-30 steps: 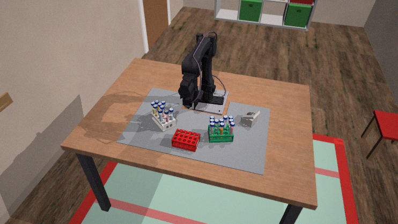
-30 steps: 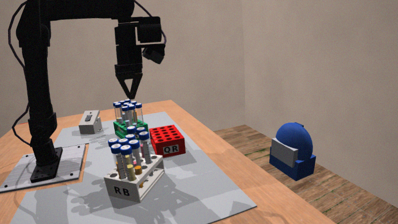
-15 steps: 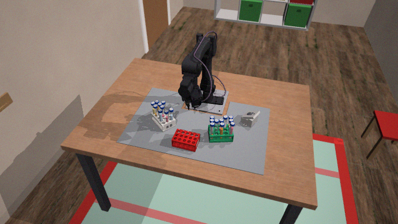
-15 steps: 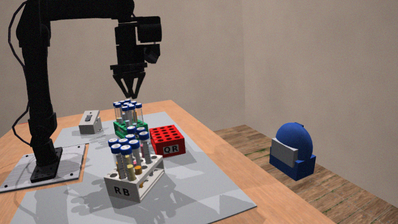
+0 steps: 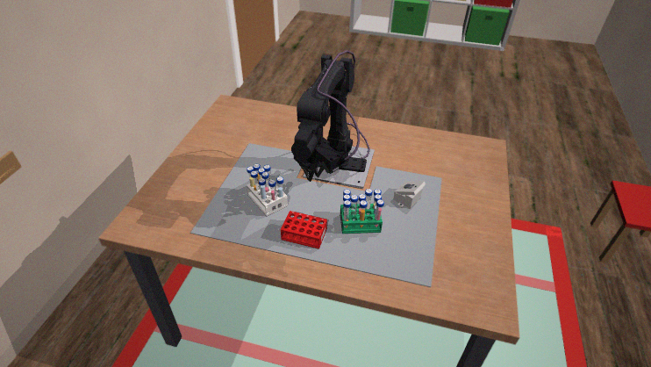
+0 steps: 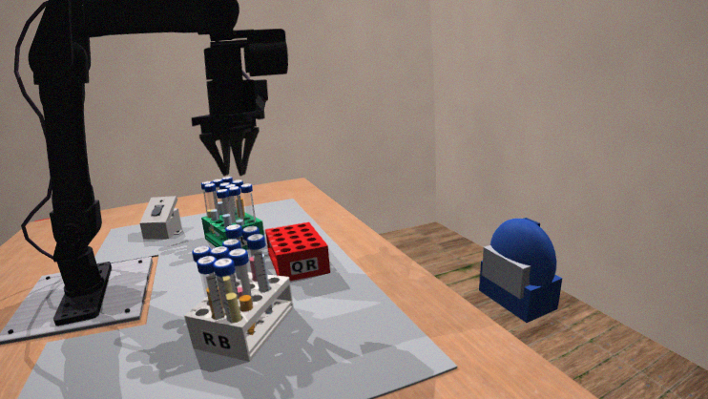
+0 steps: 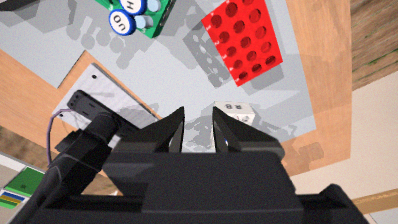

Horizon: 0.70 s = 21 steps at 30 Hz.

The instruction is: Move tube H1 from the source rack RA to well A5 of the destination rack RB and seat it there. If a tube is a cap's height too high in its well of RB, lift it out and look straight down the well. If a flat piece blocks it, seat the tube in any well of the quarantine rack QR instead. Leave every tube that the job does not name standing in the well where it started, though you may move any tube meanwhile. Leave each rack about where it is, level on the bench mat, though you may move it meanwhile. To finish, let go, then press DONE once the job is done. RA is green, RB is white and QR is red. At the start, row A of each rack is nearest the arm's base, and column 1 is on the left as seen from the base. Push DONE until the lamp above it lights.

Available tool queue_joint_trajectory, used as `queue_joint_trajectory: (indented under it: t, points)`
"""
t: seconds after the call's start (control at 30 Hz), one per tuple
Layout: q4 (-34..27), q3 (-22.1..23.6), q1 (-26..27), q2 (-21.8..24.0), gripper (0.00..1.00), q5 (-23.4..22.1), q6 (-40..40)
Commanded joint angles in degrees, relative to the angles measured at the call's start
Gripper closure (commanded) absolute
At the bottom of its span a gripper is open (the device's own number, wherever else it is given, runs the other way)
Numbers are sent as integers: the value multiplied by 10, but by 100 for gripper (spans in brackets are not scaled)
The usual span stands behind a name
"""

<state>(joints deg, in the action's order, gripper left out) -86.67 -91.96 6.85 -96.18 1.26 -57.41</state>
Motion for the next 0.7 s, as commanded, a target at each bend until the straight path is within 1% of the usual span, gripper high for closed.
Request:
queue_joint_trajectory:
  t: [0.0,0.07,0.1,0.2,0.27,0.3,0.37,0.43,0.5,0.53,0.63,0.67]
  points:
    - [11,-16,-8,14,70,1,-88]
    - [12,-16,-7,14,70,-2,-92]
    - [11,11,-17,17,70,-4,-85]
    - [8,23,-48,28,70,-7,-47]
    - [8,23,-48,28,70,-7,-47]
    - [4,1,-59,32,70,-5,-36]
    - [-3,6,-80,36,70,-5,-16]
    - [-6,31,-102,39,70,-4,6]
    - [-7,35,-125,42,70,-5,29]
    - [-6,26,-137,45,70,-7,40]
    - [-6,39,-171,47,70,-6,74]
    - [-5,30,-182,48,70,-7,85]
